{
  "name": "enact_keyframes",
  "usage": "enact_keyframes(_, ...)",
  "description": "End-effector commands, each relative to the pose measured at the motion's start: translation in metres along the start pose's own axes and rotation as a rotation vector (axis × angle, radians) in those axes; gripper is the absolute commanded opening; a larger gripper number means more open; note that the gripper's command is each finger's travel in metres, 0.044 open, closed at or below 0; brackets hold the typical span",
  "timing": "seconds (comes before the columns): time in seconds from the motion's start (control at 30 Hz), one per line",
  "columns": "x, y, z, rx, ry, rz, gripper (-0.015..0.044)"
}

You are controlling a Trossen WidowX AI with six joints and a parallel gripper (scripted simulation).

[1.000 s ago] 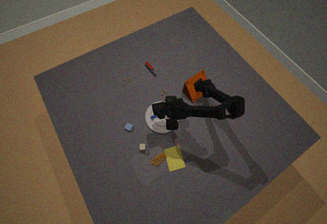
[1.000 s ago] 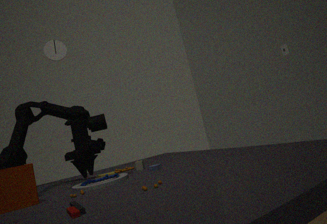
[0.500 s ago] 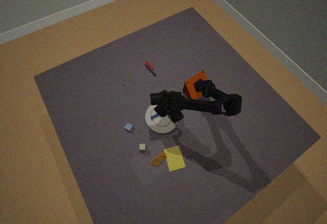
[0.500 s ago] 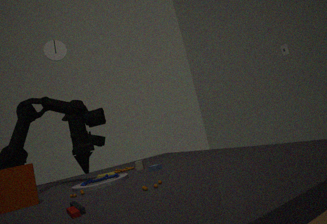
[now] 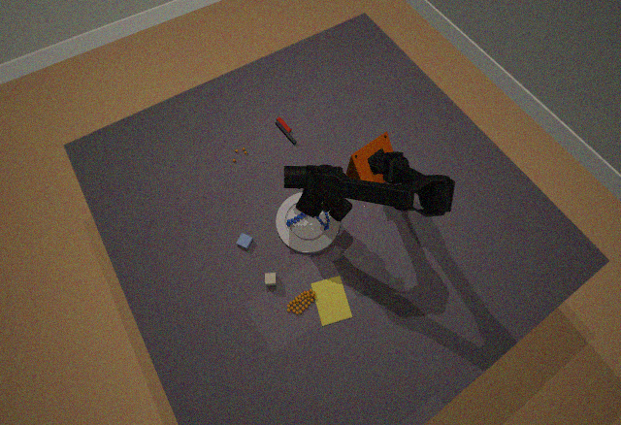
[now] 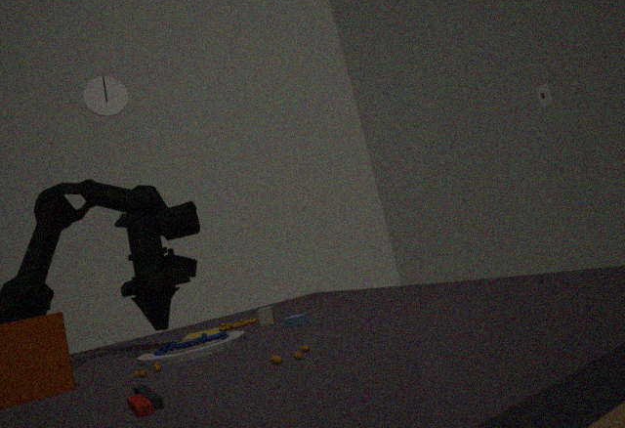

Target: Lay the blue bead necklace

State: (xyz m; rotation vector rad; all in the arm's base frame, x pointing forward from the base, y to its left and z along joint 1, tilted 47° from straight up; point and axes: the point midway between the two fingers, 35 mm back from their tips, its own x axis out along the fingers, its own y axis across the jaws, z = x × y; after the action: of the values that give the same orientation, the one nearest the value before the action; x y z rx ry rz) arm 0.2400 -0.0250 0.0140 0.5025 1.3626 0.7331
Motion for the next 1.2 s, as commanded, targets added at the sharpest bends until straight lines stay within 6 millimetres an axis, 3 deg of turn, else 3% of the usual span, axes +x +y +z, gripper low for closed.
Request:
enact_keyframes(0.0,0.011,-0.001,-0.002,-0.013,0.005,0.002,0.012)
enact_keyframes(0.2,0.007,-0.001,0.0,-0.015,0.001,-0.005,0.012)
enact_keyframes(1.03,0.039,-0.001,-0.002,-0.013,0.004,0.004,0.012)
enact_keyframes(1.17,0.037,-0.001,-0.001,-0.019,0.005,-0.001,0.0015)
